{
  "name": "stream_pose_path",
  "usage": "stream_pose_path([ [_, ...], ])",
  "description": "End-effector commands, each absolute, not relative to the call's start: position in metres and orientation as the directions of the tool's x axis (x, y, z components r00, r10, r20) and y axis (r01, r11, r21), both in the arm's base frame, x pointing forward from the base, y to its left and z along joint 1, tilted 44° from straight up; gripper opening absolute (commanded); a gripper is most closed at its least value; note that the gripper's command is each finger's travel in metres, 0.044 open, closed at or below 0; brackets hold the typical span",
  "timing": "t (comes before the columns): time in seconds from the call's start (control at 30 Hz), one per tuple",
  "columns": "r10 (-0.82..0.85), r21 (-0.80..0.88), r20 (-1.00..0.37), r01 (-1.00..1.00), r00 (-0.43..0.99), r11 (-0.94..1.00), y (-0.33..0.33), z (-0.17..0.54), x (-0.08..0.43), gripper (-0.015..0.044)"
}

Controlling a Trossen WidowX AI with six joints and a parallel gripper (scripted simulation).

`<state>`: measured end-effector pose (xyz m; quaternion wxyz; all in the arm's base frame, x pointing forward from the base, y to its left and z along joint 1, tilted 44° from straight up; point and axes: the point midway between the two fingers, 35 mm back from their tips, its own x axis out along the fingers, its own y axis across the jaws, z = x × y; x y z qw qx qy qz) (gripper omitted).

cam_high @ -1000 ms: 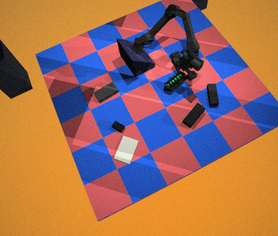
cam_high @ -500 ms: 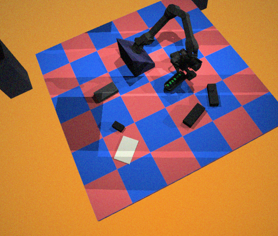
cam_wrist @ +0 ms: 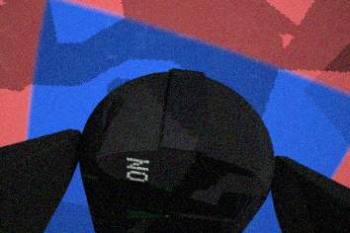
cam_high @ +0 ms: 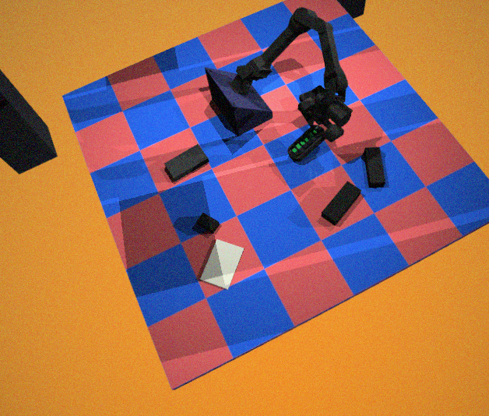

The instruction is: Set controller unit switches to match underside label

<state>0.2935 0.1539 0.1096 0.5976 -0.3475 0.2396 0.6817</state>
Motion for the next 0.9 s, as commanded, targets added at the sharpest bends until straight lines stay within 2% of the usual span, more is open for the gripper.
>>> stream_pose_path([
  [0.0,0.652,-0.096,-0.757,-0.981,-0.037,-0.166,0.148,0.111,0.297,0.0336],
  [0.87,0.688,-0.095,-0.725,-0.981,-0.046,-0.167,0.127,0.11,0.3,0.0336],
])
